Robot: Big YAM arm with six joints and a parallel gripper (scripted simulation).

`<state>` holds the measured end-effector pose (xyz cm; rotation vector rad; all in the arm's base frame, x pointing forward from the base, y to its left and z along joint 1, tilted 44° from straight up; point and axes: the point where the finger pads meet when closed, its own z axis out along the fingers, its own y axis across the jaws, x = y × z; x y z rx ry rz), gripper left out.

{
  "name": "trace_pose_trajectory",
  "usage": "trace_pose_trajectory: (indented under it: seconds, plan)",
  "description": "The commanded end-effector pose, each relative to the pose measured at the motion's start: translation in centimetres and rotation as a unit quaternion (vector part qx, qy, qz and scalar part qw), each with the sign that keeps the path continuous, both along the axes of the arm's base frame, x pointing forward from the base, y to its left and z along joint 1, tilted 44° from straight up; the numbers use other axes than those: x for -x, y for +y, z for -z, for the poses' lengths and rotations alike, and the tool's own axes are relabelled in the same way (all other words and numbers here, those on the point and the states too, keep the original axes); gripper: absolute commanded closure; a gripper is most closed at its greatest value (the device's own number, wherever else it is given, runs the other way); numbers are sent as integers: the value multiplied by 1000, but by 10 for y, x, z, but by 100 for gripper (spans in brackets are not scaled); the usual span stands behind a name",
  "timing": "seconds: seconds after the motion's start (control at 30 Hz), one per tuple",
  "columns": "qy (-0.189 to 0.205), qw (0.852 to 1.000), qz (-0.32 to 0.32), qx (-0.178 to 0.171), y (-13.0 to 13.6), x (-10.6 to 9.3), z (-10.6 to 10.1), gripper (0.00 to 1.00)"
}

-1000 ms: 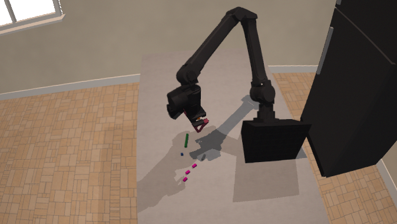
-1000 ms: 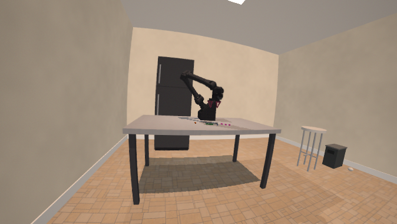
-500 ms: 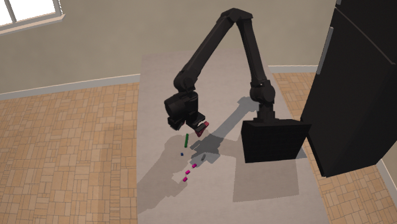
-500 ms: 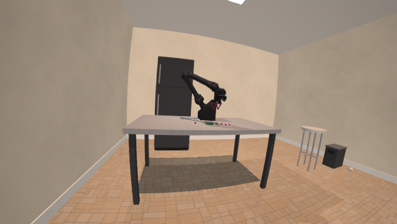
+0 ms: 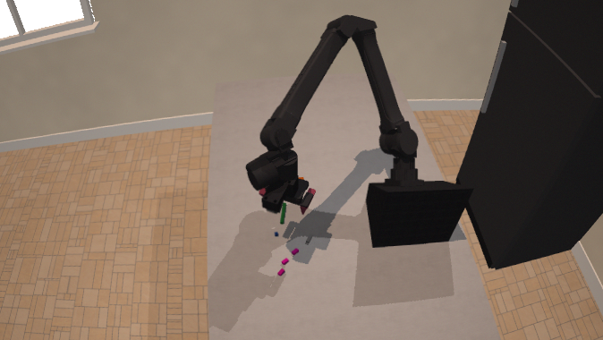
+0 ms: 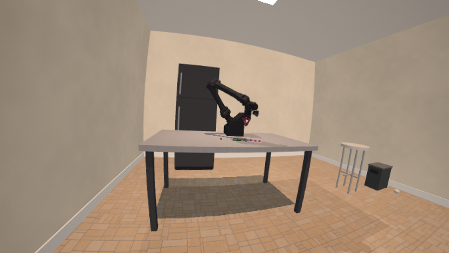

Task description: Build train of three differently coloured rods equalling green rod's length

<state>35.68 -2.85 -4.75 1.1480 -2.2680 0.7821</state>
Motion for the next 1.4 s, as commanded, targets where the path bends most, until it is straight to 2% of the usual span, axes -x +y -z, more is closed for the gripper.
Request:
trace_pose_trajectory:
  seconds: [0.0,0.17,0.2,0.23,0.27,0.33,0.37,0.4,0.43,0.47,0.5,0.57,0.6,0.73,0.8,0.87,0.9,0.97,1.0,1.03,1.07,1.1,1.13,1.17,1.23,1.3,1.37]
  plan:
    - [34,997,-62,-18,1,-28,3,0]
    - [32,997,-64,-19,3,-28,-1,0]
    - [62,994,-92,-24,1,-30,10,0]
    - [62,993,-93,-24,2,-30,11,0]
    - [90,988,-122,-30,1,-31,17,0]
    - [92,988,-123,-30,2,-29,18,0]
    - [106,986,-123,-28,0,-16,21,0]
    - [114,985,-123,-28,-1,-12,19,0]
    - [117,981,-151,-35,1,-33,24,0]
    - [117,981,-151,-35,2,-33,24,0]
    - [142,973,-178,-41,1,-34,31,0]
    - [143,973,-179,-40,2,-34,31,0]
    - [167,964,-204,-46,1,-35,37,0]
    - [169,963,-205,-46,1,-33,38,0]
    - [213,942,-252,-55,1,-37,49,0]
    - [213,942,-253,-55,2,-37,49,0]
    - [233,931,-275,-59,1,-37,55,0]
    - [239,929,-275,-59,1,-32,56,0]
    - [253,919,-295,-63,1,-38,60,0]
    - [253,919,-295,-63,1,-38,60,0]
    - [271,908,-313,-67,1,-38,65,0]
    - [271,908,-314,-67,1,-38,65,0]
    - [287,896,-330,-70,0,-39,70,0]
    - [287,896,-332,-70,2,-39,70,0]
    - [315,875,-361,-76,0,-39,78,0]
    - [315,875,-361,-76,0,-39,78,0]
    - [338,855,-384,-81,0,-40,85,0]
